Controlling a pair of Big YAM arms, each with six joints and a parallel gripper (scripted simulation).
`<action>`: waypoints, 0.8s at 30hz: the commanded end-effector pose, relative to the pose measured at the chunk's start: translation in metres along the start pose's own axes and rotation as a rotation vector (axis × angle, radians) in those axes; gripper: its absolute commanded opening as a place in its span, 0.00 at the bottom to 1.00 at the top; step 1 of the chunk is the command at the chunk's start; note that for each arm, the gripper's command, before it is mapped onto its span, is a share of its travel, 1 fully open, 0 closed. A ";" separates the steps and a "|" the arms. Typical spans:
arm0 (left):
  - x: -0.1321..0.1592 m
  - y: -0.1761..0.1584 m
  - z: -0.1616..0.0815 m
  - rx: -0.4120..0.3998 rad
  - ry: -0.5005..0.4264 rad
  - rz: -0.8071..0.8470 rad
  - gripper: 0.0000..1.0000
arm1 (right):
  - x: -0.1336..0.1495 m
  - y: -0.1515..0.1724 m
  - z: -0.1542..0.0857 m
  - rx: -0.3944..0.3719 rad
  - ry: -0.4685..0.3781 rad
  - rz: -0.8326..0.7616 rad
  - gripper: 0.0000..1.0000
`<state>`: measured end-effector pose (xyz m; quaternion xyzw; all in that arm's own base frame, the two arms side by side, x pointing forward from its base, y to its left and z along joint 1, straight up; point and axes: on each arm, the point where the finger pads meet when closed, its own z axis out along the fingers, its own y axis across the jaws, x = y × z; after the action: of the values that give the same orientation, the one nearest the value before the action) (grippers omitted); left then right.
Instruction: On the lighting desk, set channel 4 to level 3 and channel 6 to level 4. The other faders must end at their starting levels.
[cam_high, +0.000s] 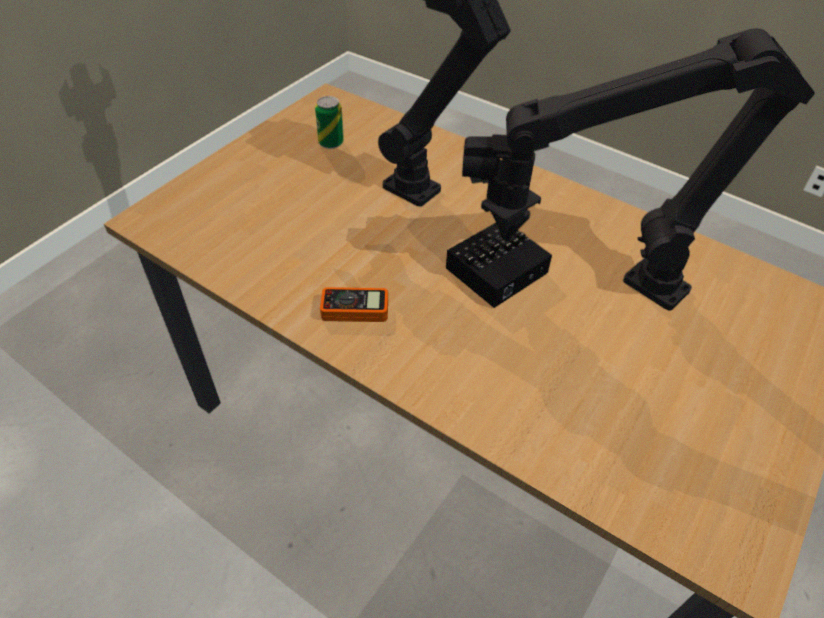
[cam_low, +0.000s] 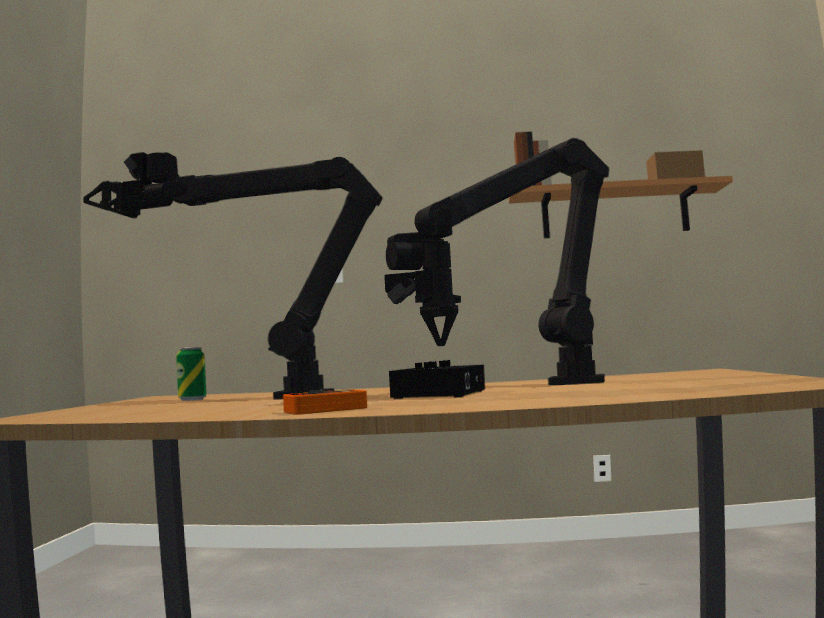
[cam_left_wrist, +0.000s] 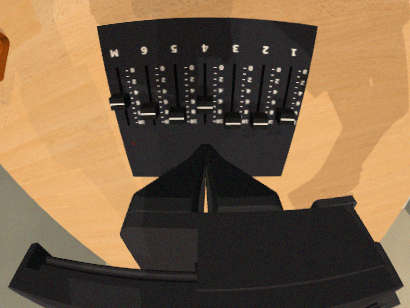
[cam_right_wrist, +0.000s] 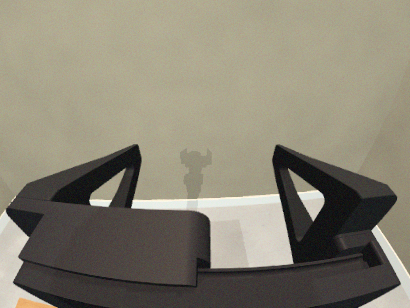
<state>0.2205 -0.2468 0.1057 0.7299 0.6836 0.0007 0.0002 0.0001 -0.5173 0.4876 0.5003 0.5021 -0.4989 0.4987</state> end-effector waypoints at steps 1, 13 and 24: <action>-0.007 0.007 -0.004 -0.015 -0.019 0.007 0.00 | -0.041 -0.003 0.005 0.006 -0.055 0.009 1.00; -0.007 0.008 0.002 -0.015 -0.018 0.005 0.00 | -0.041 -0.003 0.005 0.006 -0.055 0.009 1.00; -0.006 0.007 0.008 -0.017 -0.020 0.004 0.00 | -0.041 -0.003 0.005 0.006 -0.055 0.009 1.00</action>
<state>0.2201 -0.2463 0.0929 0.7302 0.6832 0.0006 -0.0013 0.0001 -0.5173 0.4876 0.5003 0.5021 -0.4989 0.4987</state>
